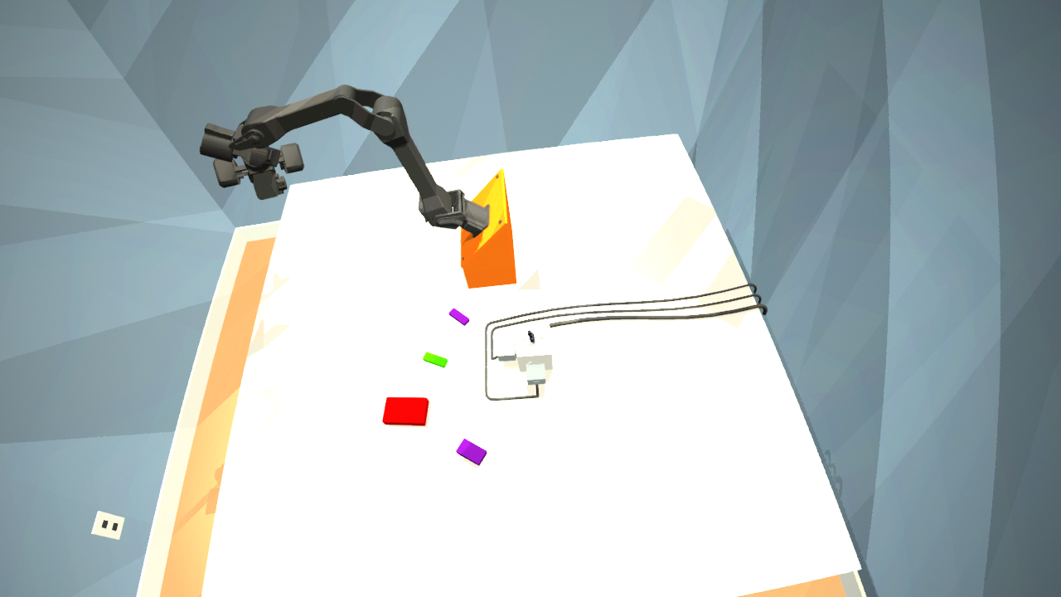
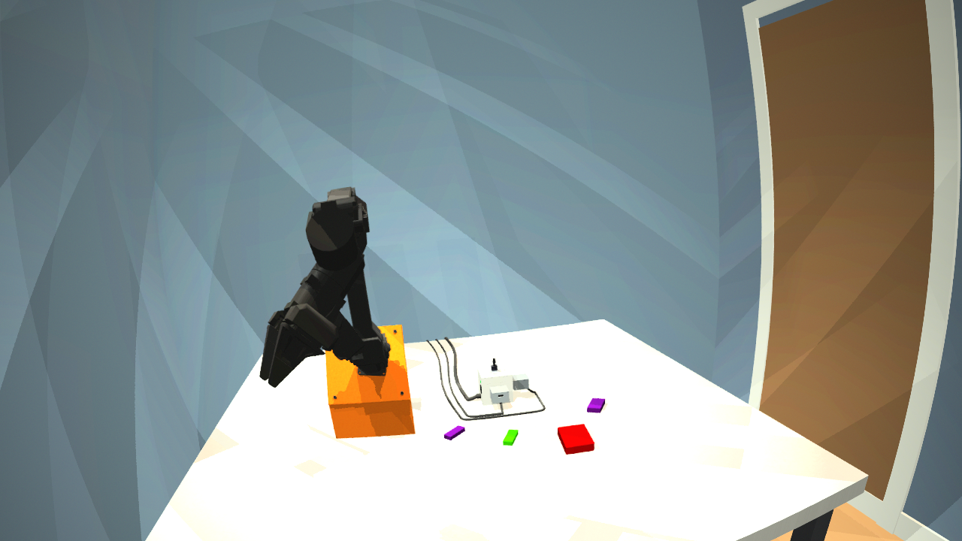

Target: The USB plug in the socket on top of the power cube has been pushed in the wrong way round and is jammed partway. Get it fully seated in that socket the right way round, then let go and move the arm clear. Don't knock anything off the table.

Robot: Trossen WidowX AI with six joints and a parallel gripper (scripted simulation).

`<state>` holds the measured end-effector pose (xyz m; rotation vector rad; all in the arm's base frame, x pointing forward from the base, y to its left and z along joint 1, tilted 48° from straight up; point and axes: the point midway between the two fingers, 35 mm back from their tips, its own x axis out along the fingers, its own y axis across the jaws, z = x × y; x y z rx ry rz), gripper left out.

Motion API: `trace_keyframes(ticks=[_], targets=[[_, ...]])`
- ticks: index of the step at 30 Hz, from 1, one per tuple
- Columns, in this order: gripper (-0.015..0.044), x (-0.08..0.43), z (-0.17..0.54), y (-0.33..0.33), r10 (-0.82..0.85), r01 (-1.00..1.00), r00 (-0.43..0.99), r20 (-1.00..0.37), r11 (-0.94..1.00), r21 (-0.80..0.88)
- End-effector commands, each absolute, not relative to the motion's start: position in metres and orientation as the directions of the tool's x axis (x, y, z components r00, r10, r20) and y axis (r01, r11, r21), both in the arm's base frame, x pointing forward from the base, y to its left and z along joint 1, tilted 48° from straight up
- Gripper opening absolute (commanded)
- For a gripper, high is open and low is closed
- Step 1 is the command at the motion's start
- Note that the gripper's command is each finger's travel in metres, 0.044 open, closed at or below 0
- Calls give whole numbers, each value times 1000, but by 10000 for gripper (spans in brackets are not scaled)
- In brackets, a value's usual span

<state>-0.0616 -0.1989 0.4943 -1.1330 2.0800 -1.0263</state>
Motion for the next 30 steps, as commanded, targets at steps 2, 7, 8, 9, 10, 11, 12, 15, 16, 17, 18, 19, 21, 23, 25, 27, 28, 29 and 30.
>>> trace_keyframes(ticks=[2,7,8,9,10,11,12,15,16,17,18,19,21,23,25,27,28,29,30], targets=[[440,-4,459,-243,-938,-449,-281,-203,316,-836],[440,64,417,-278,-934,-472,-130,-332,353,-808],[440,77,409,-282,-930,-477,-106,-353,359,-802],[440,89,401,-285,-924,-483,-84,-373,365,-795],[440,102,393,-287,-917,-490,-62,-394,372,-788],[440,116,385,-288,-910,-503,-36,-413,374,-779],[440,129,377,-289,-901,-516,-10,-433,376,-770],[440,171,351,-285,-870,-558,61,-490,378,-739],[440,184,342,-283,-858,-569,76,-509,381,-728],[440,197,333,-280,-845,-581,91,-527,385,-717],[440,209,323,-277,-833,-593,104,-544,387,-706],[440,221,314,-273,-820,-605,116,-561,389,-695],[440,244,295,-263,-793,-634,137,-594,390,-668],[440,266,276,-250,-765,-666,153,-626,388,-637],[440,286,257,-235,-736,-698,165,-656,382,-605],[440,303,236,-218,-713,-705,169,-681,396,-589],[440,312,226,-209,-700,-719,170,-693,393,-573],[440,320,215,-199,-689,-736,169,-705,388,-555],[440,327,205,-189,-677,-753,168,-716,381,-537]])
